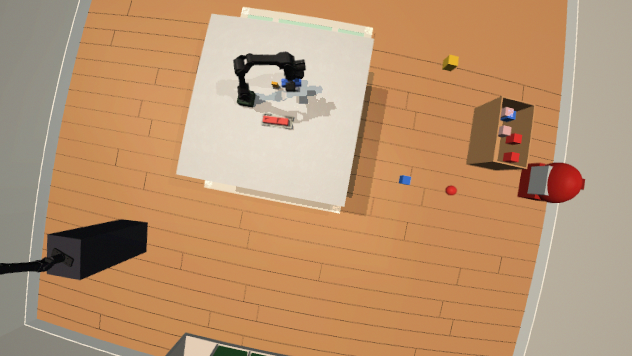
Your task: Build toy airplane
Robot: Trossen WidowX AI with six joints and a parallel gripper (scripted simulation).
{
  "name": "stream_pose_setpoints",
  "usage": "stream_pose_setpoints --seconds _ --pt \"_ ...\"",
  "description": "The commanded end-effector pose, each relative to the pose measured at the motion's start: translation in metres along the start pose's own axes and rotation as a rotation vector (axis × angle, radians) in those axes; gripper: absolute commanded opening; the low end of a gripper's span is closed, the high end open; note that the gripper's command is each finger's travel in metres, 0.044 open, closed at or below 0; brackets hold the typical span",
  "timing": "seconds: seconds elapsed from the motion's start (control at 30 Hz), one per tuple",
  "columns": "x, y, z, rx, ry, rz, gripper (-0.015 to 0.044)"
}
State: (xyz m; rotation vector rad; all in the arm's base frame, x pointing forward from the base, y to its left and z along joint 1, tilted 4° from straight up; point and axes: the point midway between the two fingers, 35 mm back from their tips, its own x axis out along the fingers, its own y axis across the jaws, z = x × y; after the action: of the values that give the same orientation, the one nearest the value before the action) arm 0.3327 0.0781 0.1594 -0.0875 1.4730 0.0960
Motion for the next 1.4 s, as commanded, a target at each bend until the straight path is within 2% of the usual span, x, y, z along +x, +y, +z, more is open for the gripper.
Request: stream_pose_setpoints --seconds 0.0,1.37 --pt "0.0 -0.012 -0.003 -0.065 -0.005 0.004 0.0" --pt "0.022 -0.138 -0.043 -0.785 0.004 -0.011 0.0"
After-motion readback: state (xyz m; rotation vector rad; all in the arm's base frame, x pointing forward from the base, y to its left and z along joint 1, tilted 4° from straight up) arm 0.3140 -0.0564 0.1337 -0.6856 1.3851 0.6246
